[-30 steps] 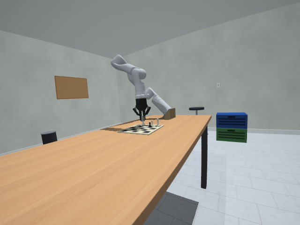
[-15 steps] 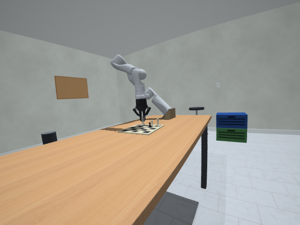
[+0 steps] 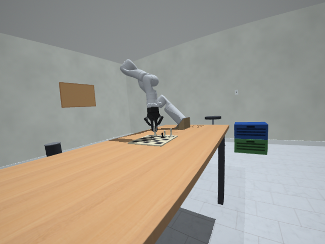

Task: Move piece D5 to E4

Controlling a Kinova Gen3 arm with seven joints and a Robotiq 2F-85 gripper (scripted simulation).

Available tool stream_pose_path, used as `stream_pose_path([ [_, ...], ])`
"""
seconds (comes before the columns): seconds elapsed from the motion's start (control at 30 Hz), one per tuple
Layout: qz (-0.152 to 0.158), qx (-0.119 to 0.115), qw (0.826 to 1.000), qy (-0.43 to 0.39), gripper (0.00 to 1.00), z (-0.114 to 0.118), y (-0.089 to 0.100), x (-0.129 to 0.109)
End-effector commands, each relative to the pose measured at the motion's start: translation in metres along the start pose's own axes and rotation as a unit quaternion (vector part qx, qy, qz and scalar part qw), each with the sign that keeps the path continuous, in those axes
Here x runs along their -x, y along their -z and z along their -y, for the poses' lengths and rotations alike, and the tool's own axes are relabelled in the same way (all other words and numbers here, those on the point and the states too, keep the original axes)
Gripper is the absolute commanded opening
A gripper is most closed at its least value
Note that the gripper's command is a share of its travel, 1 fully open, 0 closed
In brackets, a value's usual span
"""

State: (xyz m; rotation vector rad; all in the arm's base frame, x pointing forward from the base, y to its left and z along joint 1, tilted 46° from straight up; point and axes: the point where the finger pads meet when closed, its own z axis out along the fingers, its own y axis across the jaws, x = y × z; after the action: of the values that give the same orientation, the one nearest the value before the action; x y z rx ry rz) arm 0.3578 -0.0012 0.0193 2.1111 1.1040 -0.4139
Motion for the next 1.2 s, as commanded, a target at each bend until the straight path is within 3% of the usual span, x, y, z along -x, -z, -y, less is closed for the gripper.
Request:
stream_pose_path([
  [0.0, 0.000, 0.000, 1.000, 0.000, 0.00, 0.0001, 0.0002, -0.0003],
  [0.63, 0.000, 0.000, 1.000, 0.000, 0.00, 0.0001, 0.0002, -0.0003],
  [0.67, 0.000, 0.000, 1.000, 0.000, 0.08, 0.0001, 0.0002, -0.0003],
  [0.73, 0.000, 0.000, 1.000, 0.000, 0.08, 0.0001, 0.0002, -0.0003],
  [0.77, 0.000, 0.000, 1.000, 0.000, 0.16, 0.0001, 0.0002, -0.0003],
  [0.83, 0.000, 0.000, 1.000, 0.000, 0.16, 0.0001, 0.0002, -0.0003],
  [0.87, 0.000, 0.000, 1.000, 0.000, 0.25, 0.0001, 0.0002, -0.0003],
  [1.0, 0.000, 0.000, 1.000, 0.000, 0.25, 0.0001, 0.0002, -0.0003],
  [1.03, 0.000, 0.000, 1.000, 0.000, 0.33, 0.0001, 0.0002, -0.0003],
  [1.1, 0.000, 0.000, 1.000, 0.000, 0.33, 0.0001, 0.0002, -0.0003],
  [1.13, 0.000, 0.000, 1.000, 0.000, 0.41, 0.0001, 0.0002, -0.0003],
  [1.17, 0.000, 0.000, 1.000, 0.000, 0.41, 0.0001, 0.0002, -0.0003],
])
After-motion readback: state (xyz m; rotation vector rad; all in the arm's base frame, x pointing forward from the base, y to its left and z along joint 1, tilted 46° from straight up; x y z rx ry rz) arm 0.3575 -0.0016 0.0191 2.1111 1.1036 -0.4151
